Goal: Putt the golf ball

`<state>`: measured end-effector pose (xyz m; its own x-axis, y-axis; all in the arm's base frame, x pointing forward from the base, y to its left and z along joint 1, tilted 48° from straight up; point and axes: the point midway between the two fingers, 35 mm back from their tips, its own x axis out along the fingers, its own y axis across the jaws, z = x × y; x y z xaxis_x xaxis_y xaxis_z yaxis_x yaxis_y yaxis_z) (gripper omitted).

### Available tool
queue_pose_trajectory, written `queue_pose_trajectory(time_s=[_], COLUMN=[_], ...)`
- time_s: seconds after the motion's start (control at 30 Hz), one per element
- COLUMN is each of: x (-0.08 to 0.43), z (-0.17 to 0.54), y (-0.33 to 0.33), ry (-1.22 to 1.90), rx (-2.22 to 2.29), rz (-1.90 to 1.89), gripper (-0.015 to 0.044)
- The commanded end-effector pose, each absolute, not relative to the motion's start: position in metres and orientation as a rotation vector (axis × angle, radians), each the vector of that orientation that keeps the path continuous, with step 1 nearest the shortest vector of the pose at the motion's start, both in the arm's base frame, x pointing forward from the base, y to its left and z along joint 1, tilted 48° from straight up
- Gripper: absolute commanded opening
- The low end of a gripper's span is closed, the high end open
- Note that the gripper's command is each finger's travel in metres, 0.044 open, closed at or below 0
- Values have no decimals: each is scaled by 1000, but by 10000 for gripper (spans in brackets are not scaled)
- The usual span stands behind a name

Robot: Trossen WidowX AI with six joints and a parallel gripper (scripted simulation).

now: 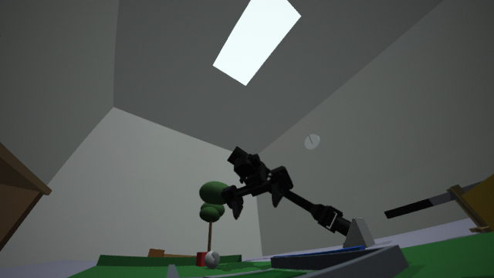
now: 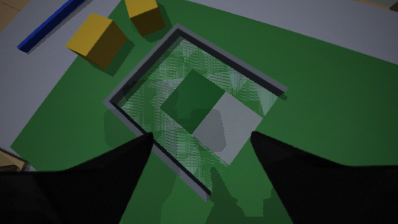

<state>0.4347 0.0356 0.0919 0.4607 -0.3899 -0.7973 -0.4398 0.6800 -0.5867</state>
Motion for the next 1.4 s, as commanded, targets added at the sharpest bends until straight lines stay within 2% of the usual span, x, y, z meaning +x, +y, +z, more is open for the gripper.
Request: queue_pose_trajectory(time_s=[0.0,0.27,0.47,1.37], x=[409,324,246,242], z=[47,-31,-73,-112], y=[81,157,184,154], ry=[1242,1445,1585,1600], rx=[-1026,-1379,-1658,-1690], rz=[250,705,1031,1063], gripper=[440,440,440,440])
